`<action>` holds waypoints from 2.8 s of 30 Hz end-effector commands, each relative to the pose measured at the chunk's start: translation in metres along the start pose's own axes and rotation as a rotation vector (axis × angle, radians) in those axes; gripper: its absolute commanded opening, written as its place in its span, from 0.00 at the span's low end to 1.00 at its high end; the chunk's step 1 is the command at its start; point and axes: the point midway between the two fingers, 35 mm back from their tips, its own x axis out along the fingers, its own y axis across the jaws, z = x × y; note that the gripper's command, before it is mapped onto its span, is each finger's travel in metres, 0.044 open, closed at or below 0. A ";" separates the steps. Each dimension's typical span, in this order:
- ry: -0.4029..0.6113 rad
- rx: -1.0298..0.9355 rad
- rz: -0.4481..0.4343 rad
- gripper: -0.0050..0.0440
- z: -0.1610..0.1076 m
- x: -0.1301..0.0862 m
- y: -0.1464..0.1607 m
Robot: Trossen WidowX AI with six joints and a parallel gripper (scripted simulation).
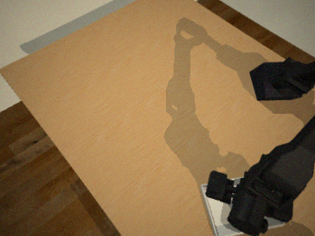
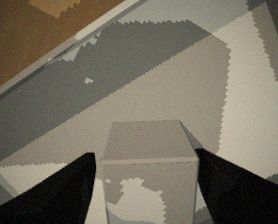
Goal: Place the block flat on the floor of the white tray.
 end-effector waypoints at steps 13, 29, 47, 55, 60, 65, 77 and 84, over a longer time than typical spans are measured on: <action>-0.026 -0.006 -0.009 0.62 0.005 -0.024 0.001; -0.026 -0.006 -0.009 0.62 0.004 -0.061 0.001; -0.026 -0.006 -0.009 0.62 0.004 -0.066 0.001; -0.026 -0.006 -0.009 0.62 0.004 -0.066 0.001; -0.026 -0.006 -0.009 0.62 0.004 -0.066 0.001; -0.026 -0.006 -0.009 0.62 0.004 -0.066 0.001; -0.026 -0.006 -0.009 0.62 0.004 -0.066 0.001; -0.026 -0.006 -0.009 0.62 0.004 -0.066 0.001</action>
